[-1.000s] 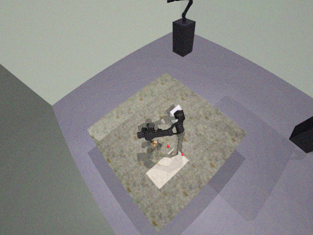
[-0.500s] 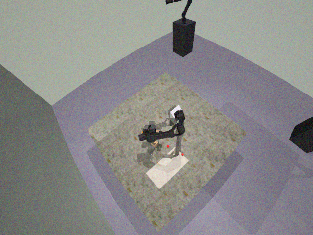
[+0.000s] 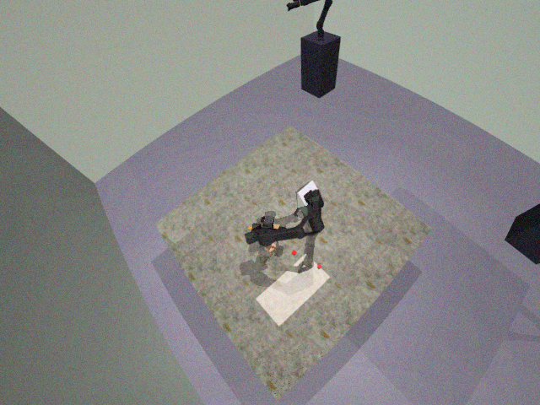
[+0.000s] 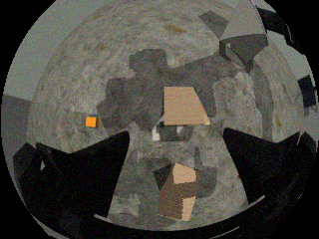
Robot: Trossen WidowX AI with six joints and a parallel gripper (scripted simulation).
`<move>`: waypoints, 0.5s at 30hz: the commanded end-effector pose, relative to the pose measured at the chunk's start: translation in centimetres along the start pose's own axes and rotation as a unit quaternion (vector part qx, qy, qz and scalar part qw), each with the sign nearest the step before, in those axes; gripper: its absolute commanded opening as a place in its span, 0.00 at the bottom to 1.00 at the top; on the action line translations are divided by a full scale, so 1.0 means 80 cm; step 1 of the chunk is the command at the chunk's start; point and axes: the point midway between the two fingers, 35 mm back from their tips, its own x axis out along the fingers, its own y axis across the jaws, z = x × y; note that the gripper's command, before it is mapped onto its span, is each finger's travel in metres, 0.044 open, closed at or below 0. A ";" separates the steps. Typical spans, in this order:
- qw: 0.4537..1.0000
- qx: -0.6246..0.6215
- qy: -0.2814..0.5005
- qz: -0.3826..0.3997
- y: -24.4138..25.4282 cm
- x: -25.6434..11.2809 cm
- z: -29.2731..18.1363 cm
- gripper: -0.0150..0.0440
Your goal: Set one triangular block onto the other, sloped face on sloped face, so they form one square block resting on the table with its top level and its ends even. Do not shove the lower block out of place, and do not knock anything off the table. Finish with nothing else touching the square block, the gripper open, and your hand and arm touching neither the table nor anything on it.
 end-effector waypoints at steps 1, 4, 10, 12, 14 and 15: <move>1.000 0.003 -0.002 -0.006 -0.002 0.012 0.000 1.00; 1.000 0.003 -0.002 -0.006 -0.002 0.018 0.000 1.00; 1.000 0.003 -0.002 -0.006 -0.003 0.031 0.000 1.00; 1.000 0.003 -0.002 -0.006 -0.004 0.035 0.000 1.00; 1.000 0.003 -0.002 -0.006 -0.005 0.039 0.000 1.00; 1.000 0.003 -0.002 -0.006 -0.005 0.041 0.001 1.00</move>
